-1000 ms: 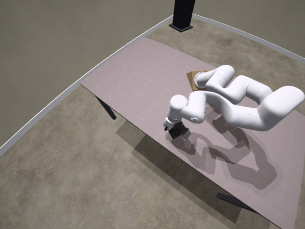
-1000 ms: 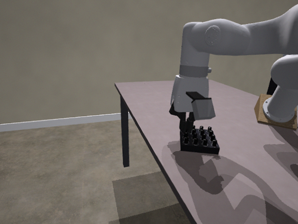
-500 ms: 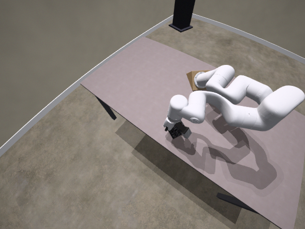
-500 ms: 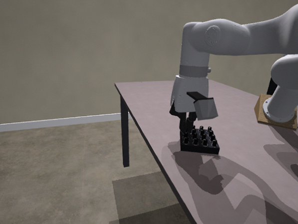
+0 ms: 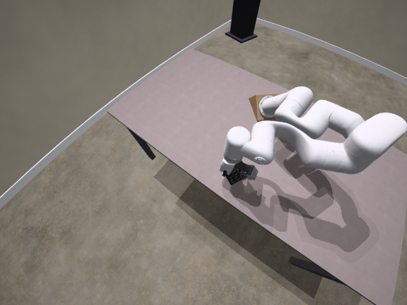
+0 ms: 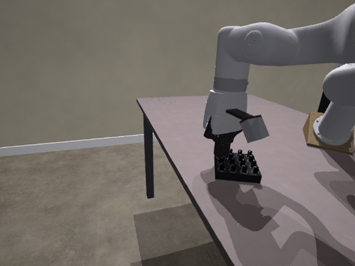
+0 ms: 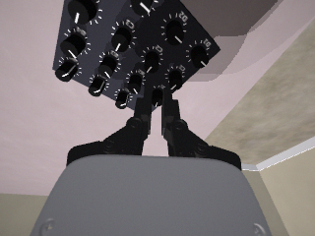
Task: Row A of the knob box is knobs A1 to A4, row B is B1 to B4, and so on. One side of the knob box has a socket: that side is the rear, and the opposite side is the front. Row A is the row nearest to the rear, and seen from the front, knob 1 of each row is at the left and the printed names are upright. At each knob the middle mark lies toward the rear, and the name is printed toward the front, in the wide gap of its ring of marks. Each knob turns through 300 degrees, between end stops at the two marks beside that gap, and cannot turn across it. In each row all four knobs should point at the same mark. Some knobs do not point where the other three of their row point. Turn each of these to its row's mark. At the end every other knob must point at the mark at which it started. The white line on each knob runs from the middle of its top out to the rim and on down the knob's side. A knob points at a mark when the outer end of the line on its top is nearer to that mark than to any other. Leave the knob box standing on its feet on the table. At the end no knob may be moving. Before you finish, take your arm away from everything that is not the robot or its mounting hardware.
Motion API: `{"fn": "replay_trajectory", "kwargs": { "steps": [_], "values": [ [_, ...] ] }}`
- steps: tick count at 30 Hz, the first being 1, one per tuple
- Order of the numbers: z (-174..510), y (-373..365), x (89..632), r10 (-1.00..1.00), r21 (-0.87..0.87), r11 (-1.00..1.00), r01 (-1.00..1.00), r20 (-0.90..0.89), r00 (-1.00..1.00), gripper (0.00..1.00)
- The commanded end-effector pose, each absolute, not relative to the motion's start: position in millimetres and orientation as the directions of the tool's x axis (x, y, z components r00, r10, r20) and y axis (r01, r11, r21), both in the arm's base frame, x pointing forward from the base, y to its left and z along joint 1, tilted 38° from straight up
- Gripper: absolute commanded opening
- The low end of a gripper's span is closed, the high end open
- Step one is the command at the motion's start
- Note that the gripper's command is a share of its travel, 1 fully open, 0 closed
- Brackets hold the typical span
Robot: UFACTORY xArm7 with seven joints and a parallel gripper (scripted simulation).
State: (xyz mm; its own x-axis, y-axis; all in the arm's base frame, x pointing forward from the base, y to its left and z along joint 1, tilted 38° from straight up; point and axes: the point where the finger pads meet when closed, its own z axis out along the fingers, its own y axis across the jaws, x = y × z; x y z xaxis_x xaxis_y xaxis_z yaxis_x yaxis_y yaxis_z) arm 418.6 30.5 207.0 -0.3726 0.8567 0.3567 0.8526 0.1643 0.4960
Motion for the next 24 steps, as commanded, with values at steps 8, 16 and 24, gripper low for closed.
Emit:
{"fn": "replay_trajectory", "kwargs": {
  "steps": [8,16,24],
  "values": [
    [208.1,29.4,419.0,0.792,0.571,0.364,0.736,0.226,-0.567,0.08],
    [208.1,29.4,419.0,0.706,0.604,0.512,0.611,0.109,-0.700,0.08],
    [208.1,29.4,419.0,0.643,0.613,0.588,0.528,0.041,-0.764,0.08]
  ]
}}
